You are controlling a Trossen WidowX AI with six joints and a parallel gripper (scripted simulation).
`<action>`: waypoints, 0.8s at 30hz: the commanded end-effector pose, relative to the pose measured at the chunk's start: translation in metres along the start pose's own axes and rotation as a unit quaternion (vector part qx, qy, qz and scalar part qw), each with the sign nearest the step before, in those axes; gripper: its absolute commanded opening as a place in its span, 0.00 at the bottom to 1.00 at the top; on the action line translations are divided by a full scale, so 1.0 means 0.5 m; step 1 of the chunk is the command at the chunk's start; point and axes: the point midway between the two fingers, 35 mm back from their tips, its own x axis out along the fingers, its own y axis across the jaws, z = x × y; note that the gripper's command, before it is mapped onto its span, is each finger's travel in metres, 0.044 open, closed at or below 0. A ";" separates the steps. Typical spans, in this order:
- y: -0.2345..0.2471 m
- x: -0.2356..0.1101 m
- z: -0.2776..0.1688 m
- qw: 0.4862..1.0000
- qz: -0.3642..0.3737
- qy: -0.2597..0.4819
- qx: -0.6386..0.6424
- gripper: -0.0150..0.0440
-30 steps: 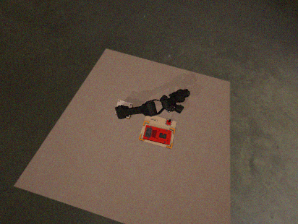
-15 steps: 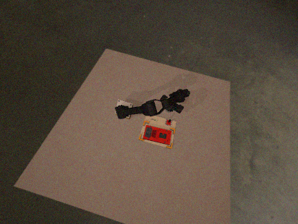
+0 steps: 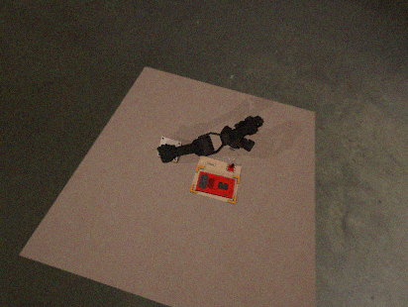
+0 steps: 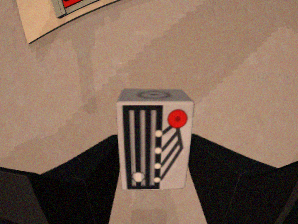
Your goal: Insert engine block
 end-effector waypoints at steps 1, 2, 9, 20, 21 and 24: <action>0.004 -0.035 -0.003 1.000 0.003 0.007 0.004 0.25; 0.004 -0.042 -0.003 1.000 0.003 0.007 0.004 0.25; 0.002 -0.087 -0.001 1.000 0.002 0.007 0.004 0.25; -0.005 -0.158 0.008 1.000 0.002 0.005 0.004 0.25; -0.006 -0.163 0.008 1.000 0.002 0.005 0.005 0.25; -0.006 -0.167 0.009 1.000 0.002 0.005 0.005 0.25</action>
